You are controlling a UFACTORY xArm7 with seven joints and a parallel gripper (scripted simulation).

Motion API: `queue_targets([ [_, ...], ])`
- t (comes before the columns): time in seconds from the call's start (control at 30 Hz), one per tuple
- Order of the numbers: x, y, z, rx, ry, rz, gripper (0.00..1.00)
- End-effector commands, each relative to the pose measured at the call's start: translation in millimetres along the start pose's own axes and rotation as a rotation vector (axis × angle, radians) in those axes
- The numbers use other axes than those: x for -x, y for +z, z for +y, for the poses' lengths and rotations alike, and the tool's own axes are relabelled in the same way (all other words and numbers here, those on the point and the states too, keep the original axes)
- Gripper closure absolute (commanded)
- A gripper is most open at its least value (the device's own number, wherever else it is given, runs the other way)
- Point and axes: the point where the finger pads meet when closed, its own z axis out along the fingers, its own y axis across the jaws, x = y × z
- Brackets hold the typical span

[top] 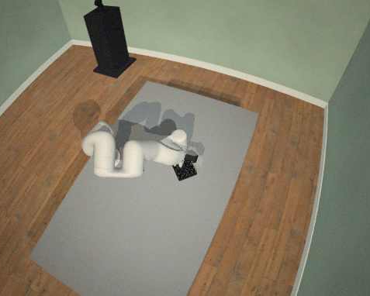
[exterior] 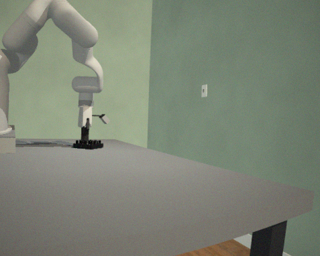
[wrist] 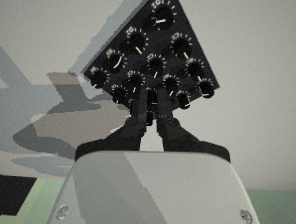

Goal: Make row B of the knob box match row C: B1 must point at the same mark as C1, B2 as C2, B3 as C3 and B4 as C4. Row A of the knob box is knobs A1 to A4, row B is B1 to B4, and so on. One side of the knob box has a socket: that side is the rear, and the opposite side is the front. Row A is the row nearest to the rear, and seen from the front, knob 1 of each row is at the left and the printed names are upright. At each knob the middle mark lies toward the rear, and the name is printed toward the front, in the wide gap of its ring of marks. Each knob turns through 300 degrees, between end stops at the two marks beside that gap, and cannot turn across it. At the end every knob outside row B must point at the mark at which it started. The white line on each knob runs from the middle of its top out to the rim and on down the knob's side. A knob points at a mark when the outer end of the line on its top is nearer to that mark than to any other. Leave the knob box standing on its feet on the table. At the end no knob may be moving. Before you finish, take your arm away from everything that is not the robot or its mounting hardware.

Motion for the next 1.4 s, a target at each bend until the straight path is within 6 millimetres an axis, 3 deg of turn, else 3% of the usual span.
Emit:
queue_targets([
  [0.0, -1.1, -1.3, -0.8, 0.002, 0.074, 0.01, 0.92],
  [0.5, -1.1, -1.3, -0.8, 0.0, 0.463, 0.01, 0.92],
  [1.37, -1.1, -1.3, -0.8, -0.002, 0.843, 0.01, 0.92],
])
